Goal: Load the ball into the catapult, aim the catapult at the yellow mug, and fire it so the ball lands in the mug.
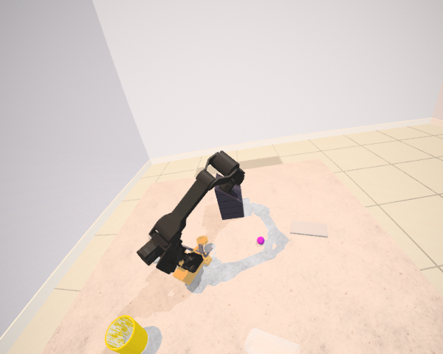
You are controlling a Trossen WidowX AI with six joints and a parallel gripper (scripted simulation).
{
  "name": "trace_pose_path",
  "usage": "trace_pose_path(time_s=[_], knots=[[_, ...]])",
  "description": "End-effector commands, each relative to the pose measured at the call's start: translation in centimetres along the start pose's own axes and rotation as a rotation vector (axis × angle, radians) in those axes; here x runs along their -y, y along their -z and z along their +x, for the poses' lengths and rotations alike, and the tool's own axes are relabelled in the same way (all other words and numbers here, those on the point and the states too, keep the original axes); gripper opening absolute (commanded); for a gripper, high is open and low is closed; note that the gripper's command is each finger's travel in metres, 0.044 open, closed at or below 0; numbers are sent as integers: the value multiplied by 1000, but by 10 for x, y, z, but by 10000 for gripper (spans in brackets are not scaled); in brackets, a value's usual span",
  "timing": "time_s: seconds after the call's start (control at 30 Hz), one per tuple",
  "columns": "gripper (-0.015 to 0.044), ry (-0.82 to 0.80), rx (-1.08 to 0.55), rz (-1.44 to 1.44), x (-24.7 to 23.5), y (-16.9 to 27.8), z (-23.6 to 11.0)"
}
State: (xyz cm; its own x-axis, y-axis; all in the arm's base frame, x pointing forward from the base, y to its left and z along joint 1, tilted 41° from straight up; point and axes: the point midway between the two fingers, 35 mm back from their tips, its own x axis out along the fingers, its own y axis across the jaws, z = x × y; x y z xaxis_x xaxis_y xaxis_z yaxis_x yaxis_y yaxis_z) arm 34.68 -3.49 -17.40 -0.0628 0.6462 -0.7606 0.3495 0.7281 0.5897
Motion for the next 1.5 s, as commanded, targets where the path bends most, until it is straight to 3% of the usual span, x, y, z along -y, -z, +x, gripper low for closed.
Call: trace_pose_path(time_s=[0.0,0.2,0.27,0.4,0.47,0.8,0.97,1.47], knots=[[236,1,0,-1,0,0,-1],[394,1,0,-1,0,-1,-3],[440,3,2,0,0,-3,-24],[440,4,3,2,1,-2,-91],[440,4,2,2,1,0,-102],[440,-1,2,11,2,2,-94],[440,-3,1,11,0,2,-49],[440,-3,1,11,0,1,-34]])
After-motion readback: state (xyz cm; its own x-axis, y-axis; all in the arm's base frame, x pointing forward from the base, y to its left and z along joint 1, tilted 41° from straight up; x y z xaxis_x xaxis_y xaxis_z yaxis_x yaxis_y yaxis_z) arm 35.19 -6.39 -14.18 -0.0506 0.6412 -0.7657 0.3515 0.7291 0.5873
